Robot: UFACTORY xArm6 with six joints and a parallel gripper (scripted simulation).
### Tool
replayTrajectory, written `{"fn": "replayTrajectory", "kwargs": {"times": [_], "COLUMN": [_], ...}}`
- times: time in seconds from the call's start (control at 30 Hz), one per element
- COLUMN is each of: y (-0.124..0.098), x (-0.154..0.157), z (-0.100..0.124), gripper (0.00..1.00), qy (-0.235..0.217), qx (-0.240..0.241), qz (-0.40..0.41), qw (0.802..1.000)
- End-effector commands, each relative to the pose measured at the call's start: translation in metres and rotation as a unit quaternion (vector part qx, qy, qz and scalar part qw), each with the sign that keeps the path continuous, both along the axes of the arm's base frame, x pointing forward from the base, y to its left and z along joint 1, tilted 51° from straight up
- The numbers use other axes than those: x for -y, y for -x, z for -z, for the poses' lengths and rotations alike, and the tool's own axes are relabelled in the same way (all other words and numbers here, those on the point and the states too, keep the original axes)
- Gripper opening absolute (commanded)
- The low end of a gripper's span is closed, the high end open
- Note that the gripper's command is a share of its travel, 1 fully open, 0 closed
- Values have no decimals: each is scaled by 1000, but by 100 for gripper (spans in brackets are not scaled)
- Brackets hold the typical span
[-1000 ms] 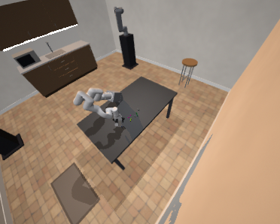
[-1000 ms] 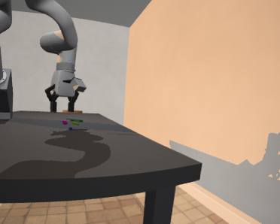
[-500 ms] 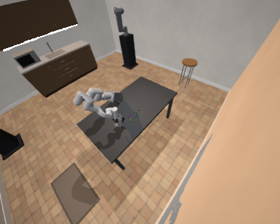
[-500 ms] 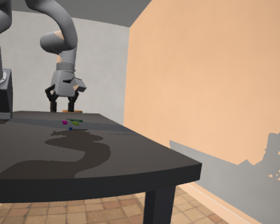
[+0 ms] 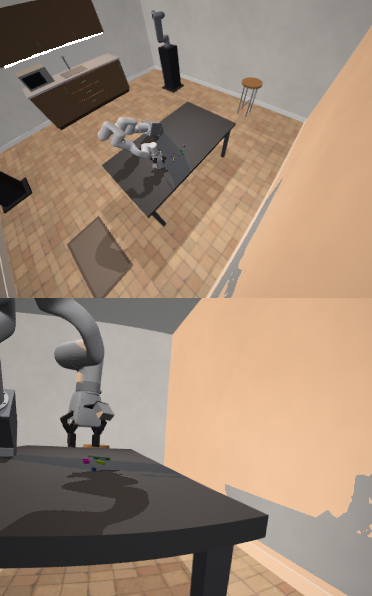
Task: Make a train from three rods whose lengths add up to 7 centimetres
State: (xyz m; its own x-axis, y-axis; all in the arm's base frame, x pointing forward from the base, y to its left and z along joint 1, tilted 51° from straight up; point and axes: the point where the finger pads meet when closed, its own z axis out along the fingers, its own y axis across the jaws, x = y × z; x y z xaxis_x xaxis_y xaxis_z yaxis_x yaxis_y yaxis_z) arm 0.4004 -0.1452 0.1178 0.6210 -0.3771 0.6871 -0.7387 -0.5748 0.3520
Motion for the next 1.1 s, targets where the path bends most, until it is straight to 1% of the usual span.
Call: {"fn": "replayTrajectory", "kwargs": {"times": [0.0, 0.13, 0.3, 0.37, 0.43, 0.63, 0.87, 0.93, 0.97, 1.0, 1.07], "y": [-5, -12, -18, -18, -23, -29, -35, -35, -37, -38, -39], "x": [-7, -16, -26, -26, -34, -46, -62, -62, -67, -70, -74], "z": [5, 14, 23, 23, 30, 42, 57, 57, 62, 65, 69], "gripper": [100, 100, 100, 100, 100, 100, 100, 100, 100, 100, 100], "qy": [-14, -36, -58, -58, -73, -96, -123, -123, -131, -136, -142], "qx": [36, 90, 143, 143, 183, 242, 314, 314, 336, 350, 366], "qz": [30, 78, 126, 126, 162, 216, 281, 281, 301, 314, 328], "qw": [999, 992, 980, 980, 967, 941, 899, 899, 883, 872, 859]}}
